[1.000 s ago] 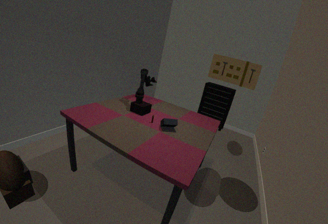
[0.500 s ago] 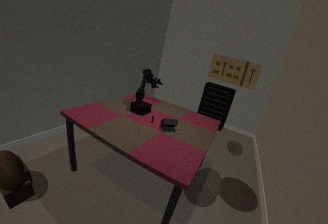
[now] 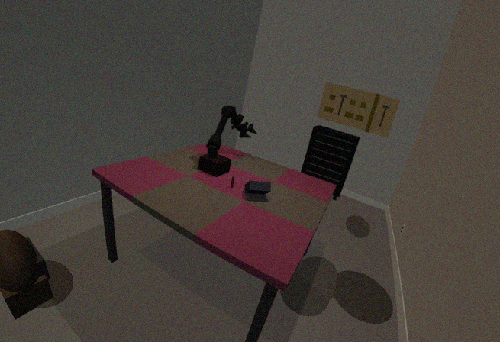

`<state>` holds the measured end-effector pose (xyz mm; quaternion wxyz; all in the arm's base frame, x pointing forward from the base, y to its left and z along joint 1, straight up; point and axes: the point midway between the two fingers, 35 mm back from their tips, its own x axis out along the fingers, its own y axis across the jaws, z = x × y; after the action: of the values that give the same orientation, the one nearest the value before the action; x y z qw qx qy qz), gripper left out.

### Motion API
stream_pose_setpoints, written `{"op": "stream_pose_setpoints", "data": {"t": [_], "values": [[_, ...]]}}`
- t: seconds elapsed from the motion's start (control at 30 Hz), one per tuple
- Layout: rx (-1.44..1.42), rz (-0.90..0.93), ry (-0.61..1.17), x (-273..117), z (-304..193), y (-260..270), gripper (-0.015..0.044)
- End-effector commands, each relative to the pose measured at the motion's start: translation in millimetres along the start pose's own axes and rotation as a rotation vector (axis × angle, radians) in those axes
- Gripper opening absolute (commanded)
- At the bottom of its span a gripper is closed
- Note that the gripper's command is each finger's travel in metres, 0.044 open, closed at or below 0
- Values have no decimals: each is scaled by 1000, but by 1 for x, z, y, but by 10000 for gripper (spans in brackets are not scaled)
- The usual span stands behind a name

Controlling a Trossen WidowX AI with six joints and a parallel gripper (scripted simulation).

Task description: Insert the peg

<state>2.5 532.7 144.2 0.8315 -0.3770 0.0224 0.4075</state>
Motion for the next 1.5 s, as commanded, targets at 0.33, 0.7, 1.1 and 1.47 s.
{"op": "stream_pose_setpoints", "data": {"t": [0.33,0.7,1.1,1.47], "values": [[38,-39,110,43,-35,-51,440],[52,-80,185,66,-66,-96,440],[109,-113,298,91,-111,-146,440],[113,-137,422,104,-159,-190,440]]}}
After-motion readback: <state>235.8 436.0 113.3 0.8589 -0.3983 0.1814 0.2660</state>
